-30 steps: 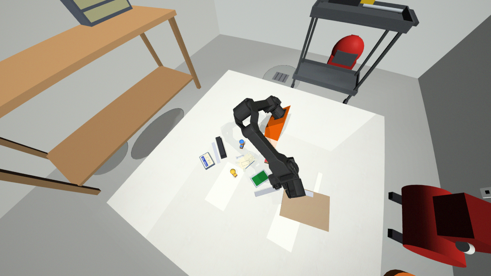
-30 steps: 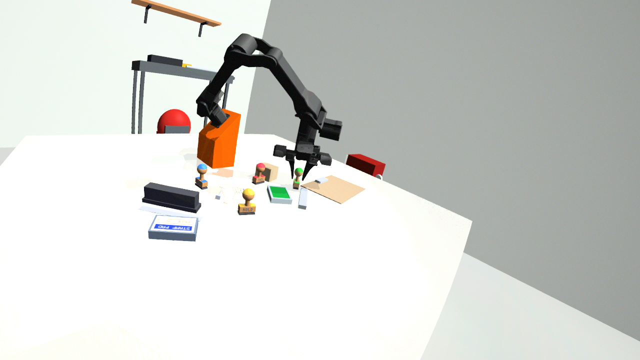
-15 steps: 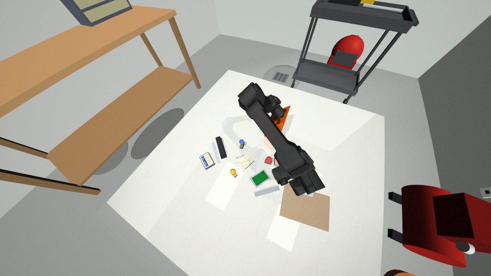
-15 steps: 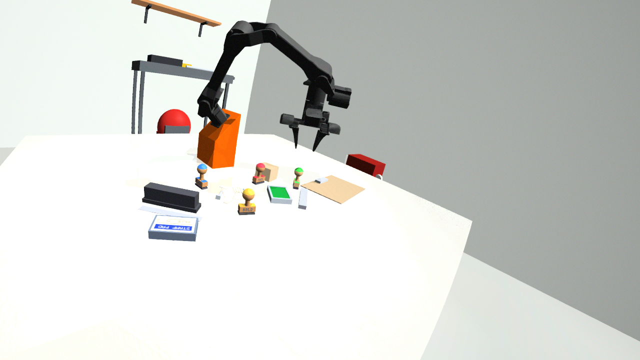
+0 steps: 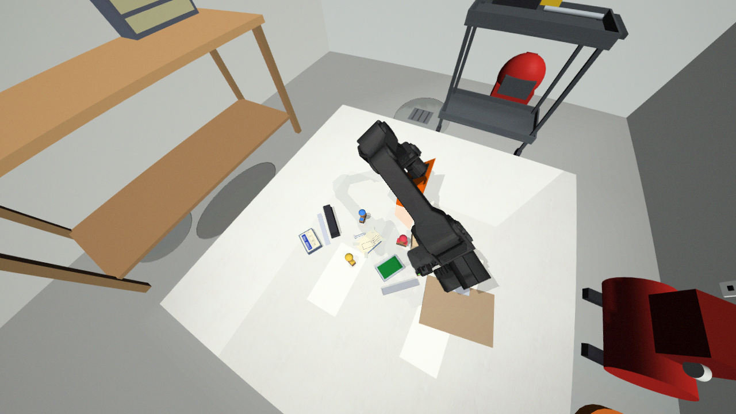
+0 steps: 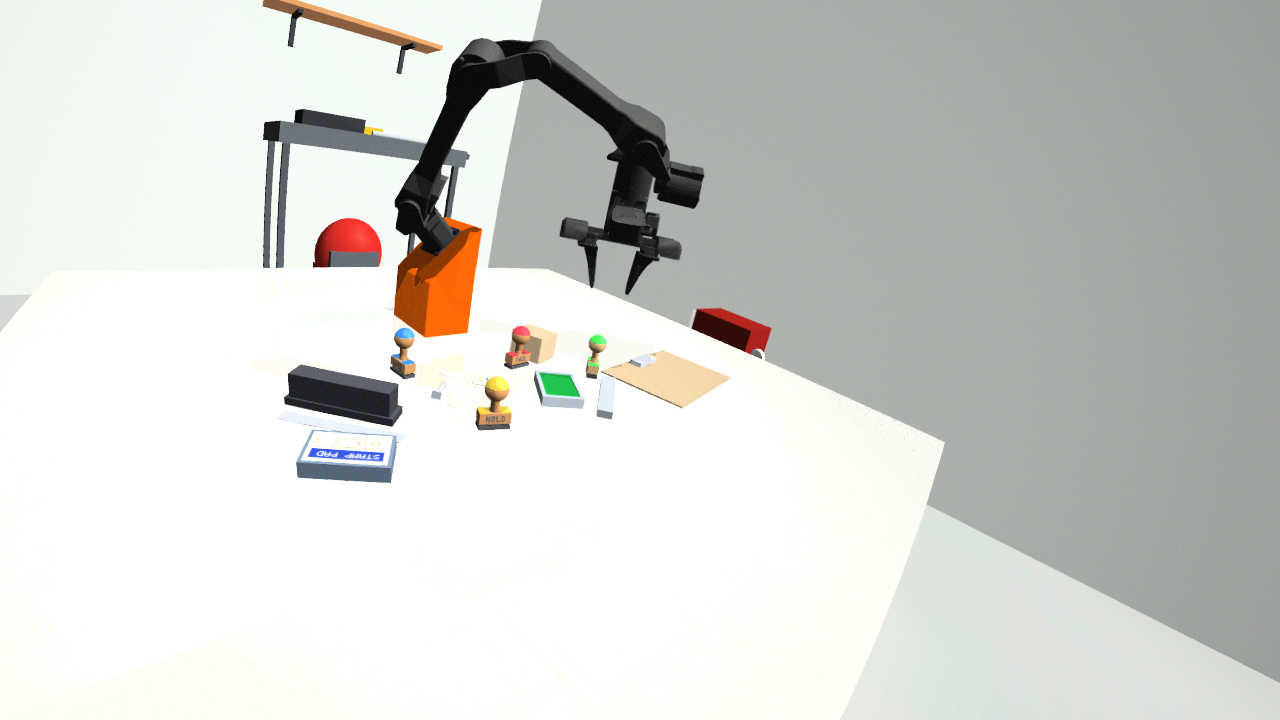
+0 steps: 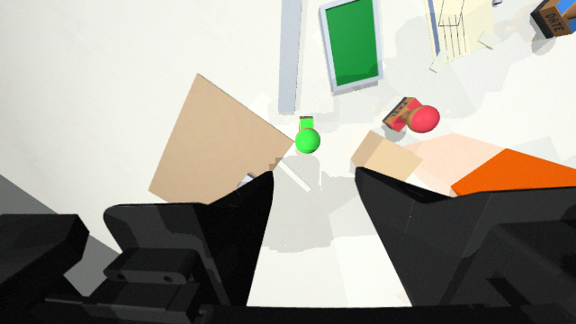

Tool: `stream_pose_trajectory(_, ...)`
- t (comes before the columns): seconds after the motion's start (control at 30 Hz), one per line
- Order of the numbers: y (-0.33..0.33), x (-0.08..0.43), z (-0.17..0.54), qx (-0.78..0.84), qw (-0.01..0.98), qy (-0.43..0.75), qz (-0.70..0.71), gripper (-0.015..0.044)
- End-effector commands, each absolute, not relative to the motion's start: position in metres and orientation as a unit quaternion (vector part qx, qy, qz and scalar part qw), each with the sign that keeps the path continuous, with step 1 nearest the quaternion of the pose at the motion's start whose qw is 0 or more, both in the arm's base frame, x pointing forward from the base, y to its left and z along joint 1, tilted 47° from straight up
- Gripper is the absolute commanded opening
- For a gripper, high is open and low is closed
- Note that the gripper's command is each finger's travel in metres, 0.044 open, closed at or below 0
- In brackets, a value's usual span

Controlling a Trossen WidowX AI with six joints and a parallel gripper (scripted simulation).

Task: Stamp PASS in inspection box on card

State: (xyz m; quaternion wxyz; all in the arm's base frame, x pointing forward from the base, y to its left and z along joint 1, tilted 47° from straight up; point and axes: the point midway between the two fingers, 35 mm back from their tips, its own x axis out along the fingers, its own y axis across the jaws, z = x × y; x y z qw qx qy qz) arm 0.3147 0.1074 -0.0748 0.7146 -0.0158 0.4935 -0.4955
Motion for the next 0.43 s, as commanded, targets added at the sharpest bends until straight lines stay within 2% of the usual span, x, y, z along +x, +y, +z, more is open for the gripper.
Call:
stream_pose_trajectory(0.0, 0.1084, 0.3143, -0.0745, -0.012, 0.714, 0.493, -0.497, 0.0267)
stream_pose_trajectory(0.4, 0.1076, 0.3146, -0.0748, -0.016, 0.715, 0.493, -0.495, 0.0267)
